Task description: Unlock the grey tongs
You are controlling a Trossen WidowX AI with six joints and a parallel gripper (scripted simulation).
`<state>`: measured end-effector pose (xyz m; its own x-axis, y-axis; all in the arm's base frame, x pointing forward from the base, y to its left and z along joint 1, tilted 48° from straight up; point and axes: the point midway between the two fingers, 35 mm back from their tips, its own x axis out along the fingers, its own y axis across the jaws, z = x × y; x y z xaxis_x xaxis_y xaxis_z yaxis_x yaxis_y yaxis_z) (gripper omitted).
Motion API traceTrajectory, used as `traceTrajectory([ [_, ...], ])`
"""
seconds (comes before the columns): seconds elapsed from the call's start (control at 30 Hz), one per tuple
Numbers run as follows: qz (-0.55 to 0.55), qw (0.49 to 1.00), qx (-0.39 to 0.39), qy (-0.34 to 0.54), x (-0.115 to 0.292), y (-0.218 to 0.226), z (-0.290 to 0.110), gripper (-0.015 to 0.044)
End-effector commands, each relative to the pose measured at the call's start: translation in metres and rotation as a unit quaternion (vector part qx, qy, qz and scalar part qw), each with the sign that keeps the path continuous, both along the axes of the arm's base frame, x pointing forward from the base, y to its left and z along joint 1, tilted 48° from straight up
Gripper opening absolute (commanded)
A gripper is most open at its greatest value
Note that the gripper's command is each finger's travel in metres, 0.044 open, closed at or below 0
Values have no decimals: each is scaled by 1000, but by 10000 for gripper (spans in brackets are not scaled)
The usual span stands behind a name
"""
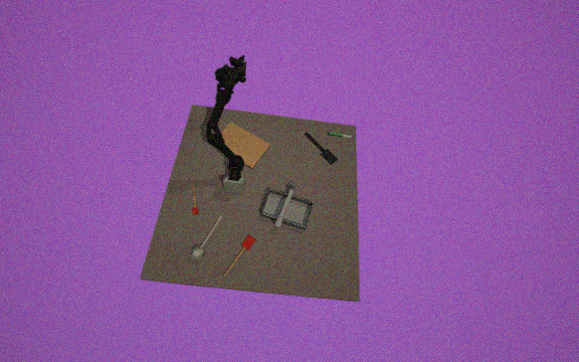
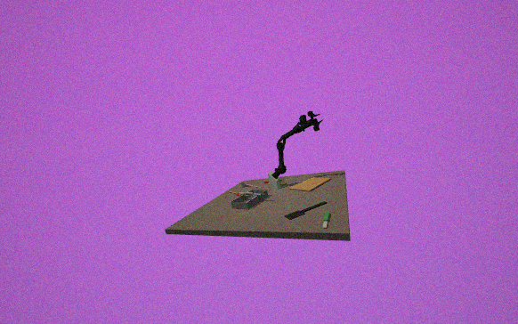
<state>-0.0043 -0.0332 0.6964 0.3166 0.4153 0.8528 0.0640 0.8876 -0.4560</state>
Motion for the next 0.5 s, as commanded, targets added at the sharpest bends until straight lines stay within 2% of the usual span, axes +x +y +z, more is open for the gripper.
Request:
traceTrajectory([
  [0.0, -36, 997, -63, 10, 24, 53, -8, 260],
  [0.23, -65, 993, -98, 24, 44, 82, -17, 260],
  [0.47, -123, 972, -192, 54, 106, 146, -48, 260],
])
